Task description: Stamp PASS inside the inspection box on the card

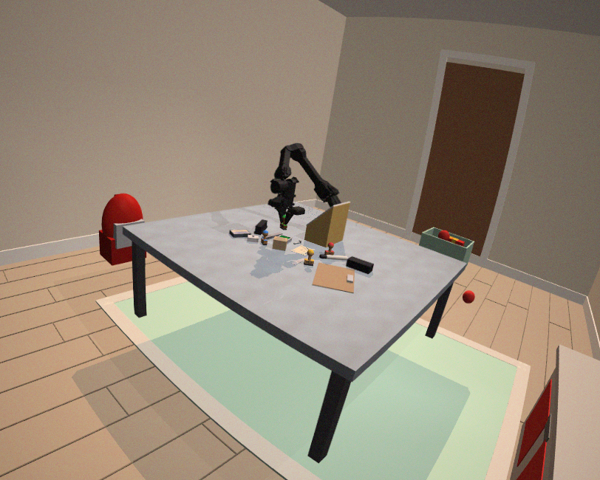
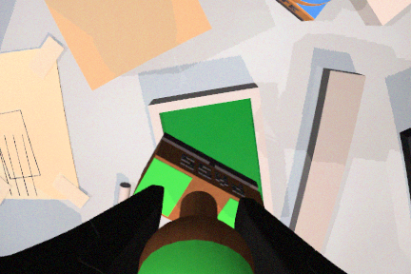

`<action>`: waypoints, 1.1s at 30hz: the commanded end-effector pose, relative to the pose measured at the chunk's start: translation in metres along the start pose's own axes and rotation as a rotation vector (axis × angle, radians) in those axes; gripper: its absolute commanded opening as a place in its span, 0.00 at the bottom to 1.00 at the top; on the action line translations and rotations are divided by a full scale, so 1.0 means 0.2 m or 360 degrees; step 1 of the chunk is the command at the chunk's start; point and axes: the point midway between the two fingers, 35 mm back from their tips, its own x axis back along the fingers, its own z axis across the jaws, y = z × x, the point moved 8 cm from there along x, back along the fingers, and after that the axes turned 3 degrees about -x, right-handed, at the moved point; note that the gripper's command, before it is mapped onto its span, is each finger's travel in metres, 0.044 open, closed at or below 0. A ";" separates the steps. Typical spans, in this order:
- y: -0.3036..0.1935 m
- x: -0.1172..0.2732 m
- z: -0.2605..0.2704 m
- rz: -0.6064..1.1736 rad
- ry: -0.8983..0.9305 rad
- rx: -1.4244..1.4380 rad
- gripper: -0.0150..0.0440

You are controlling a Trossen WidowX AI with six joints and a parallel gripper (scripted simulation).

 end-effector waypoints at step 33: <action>-0.11 -0.10 -0.05 0.0002 -0.0011 0.0011 0.25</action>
